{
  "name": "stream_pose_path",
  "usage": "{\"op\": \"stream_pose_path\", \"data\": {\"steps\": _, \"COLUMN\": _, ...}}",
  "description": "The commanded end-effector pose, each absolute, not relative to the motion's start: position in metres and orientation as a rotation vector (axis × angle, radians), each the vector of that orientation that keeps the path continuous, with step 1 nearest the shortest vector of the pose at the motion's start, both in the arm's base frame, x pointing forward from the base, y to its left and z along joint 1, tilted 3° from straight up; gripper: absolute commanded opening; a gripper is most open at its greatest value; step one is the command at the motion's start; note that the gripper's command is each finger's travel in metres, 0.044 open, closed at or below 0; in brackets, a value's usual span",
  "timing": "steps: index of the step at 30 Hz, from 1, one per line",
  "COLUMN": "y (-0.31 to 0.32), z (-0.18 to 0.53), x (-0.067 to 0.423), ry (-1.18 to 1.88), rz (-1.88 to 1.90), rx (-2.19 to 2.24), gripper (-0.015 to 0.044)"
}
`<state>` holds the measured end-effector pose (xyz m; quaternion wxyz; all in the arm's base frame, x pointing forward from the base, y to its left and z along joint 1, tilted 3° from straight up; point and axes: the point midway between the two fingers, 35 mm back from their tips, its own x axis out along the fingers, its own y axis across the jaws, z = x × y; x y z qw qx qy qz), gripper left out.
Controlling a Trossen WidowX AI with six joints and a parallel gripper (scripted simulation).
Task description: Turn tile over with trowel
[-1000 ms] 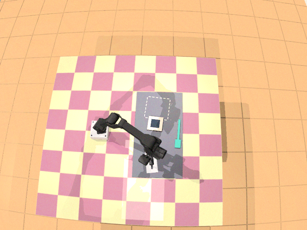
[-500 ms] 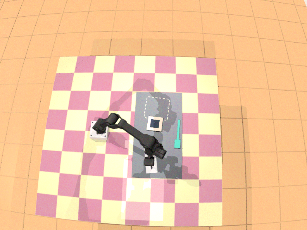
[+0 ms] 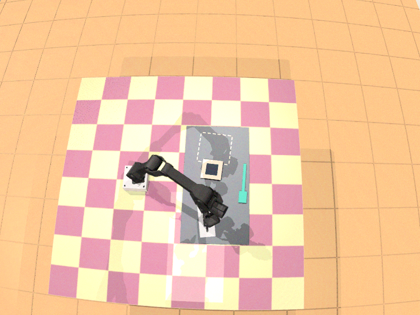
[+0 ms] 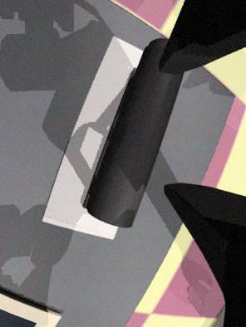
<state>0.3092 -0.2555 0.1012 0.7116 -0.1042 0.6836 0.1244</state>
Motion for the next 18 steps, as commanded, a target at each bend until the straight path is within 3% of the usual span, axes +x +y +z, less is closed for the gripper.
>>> {"op": "stream_pose_path", "data": {"steps": 1, "y": -0.2558, "z": 0.1016, "x": 0.3091, "ry": 1.498, "rz": 0.388, "rx": -0.348, "gripper": 0.027}}
{"op": "stream_pose_path", "data": {"steps": 18, "y": -0.2563, "z": 0.1017, "x": 0.3094, "ry": 1.362, "rz": 0.83, "rx": -0.809, "gripper": 0.027}}
